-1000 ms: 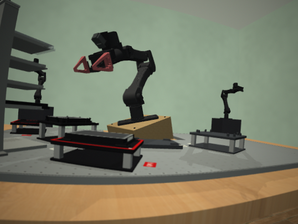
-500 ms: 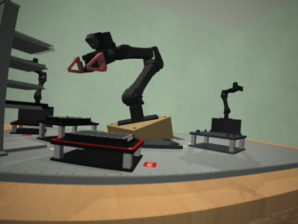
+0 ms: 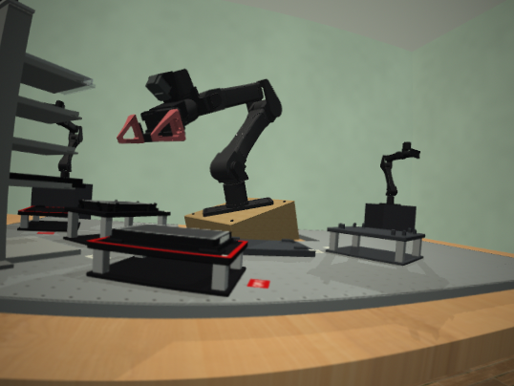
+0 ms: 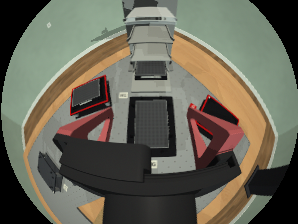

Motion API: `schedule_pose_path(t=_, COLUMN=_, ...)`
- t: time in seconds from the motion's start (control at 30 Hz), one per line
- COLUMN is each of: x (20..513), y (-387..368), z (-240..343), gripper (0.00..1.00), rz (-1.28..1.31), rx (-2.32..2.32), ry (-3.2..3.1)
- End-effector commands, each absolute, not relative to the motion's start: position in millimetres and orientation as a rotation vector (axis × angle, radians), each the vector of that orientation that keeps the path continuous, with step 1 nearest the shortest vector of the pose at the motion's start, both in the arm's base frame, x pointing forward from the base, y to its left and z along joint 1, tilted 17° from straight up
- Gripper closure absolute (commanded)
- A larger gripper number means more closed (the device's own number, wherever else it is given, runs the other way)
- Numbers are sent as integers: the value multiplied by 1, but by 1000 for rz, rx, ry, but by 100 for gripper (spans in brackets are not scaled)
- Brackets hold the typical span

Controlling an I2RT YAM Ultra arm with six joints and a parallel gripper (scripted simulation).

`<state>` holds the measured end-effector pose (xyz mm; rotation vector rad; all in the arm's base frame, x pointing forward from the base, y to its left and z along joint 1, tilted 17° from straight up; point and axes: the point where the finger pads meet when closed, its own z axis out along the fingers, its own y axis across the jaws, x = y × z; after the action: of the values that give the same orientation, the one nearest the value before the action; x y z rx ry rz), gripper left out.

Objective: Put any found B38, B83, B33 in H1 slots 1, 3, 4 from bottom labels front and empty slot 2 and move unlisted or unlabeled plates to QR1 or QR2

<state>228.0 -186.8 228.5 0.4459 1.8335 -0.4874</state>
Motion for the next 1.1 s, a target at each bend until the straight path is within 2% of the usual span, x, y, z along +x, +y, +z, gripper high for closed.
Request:
schedule_pose_path(t=0.0, x=231, y=-190, z=233, gripper=0, rz=-506, rx=425, ry=1794)
schedule_pose_path(t=0.57, x=239, y=-202, z=186, gripper=0, rz=-506, rx=425, ry=1794)
schedule_pose_path(t=1.07, x=239, y=-202, z=186, gripper=0, rz=-506, rx=426, ry=1794)
